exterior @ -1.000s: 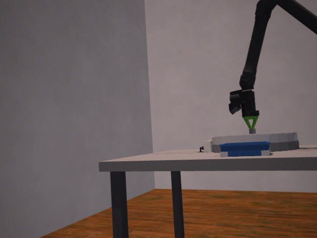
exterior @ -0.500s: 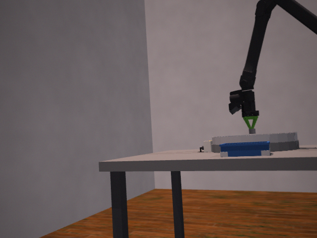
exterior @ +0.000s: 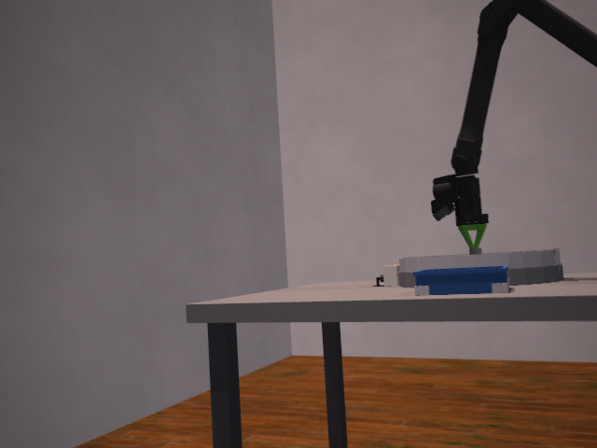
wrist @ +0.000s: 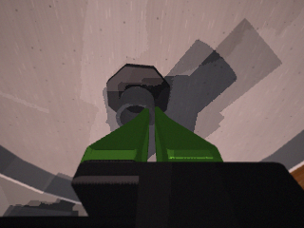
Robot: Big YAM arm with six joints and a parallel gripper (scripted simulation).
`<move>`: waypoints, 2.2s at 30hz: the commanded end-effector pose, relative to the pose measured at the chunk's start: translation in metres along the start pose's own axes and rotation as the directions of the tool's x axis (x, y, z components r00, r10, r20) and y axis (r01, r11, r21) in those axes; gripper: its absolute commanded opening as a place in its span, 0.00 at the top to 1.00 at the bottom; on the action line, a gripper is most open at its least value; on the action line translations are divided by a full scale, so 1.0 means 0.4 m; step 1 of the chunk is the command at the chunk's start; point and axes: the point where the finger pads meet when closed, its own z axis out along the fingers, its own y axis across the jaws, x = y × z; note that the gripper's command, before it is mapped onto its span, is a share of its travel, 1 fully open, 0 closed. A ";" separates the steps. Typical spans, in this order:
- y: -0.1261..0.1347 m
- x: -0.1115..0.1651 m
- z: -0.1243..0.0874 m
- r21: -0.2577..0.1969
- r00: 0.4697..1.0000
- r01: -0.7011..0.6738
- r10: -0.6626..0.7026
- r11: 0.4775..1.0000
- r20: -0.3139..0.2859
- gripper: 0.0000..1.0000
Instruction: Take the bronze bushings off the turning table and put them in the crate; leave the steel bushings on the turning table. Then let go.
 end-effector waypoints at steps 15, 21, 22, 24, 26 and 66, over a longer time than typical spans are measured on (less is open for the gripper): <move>-0.016 -0.052 -0.030 0.026 0.999 0.002 -0.003 1.000 0.039 1.00; -0.016 -0.052 -0.030 0.026 0.999 0.002 -0.003 1.000 0.039 1.00; -0.016 -0.052 -0.030 0.026 0.999 0.002 -0.003 1.000 0.039 1.00; -0.016 -0.052 -0.030 0.026 0.999 0.002 -0.003 1.000 0.039 1.00; -0.016 -0.052 -0.030 0.026 0.999 0.002 -0.003 1.000 0.039 1.00; -0.013 -0.048 0.006 0.019 1.000 0.002 -0.003 1.000 0.030 1.00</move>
